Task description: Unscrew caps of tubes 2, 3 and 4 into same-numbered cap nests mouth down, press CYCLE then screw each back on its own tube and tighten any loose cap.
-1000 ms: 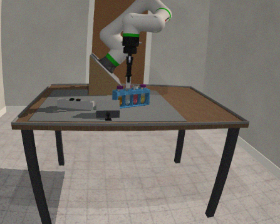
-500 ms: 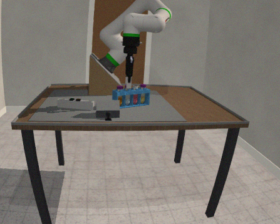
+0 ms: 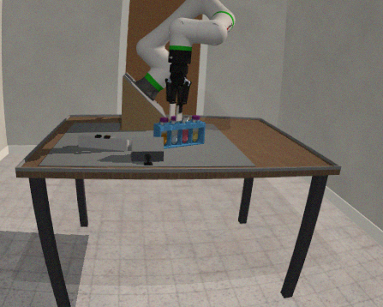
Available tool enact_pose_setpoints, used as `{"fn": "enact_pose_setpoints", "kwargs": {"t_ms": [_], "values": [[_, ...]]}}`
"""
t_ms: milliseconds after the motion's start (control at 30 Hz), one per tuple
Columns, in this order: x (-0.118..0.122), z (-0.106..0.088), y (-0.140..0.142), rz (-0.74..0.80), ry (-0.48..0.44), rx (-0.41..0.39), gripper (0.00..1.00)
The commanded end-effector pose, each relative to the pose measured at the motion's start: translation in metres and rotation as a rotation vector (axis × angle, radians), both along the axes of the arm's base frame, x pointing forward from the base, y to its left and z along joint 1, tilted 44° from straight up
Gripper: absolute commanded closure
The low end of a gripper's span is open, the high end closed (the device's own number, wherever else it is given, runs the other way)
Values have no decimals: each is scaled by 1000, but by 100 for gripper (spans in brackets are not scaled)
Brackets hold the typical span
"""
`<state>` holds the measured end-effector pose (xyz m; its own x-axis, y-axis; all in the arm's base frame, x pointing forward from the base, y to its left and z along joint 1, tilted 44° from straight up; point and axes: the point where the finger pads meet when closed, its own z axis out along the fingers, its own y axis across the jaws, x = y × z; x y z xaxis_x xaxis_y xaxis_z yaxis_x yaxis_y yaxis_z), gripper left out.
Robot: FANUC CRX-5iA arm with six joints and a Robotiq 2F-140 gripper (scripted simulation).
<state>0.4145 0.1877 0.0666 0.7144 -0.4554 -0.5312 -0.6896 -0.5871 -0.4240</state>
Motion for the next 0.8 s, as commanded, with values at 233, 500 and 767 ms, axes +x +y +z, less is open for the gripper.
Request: {"fn": "enact_pose_setpoints", "kwargs": {"t_ms": [233, 500, 767], "values": [[0, 0, 0, 186, -173, 47, 100], [0, 0, 0, 186, -173, 47, 65], [0, 0, -1, 65, -61, 28, 65]]}}
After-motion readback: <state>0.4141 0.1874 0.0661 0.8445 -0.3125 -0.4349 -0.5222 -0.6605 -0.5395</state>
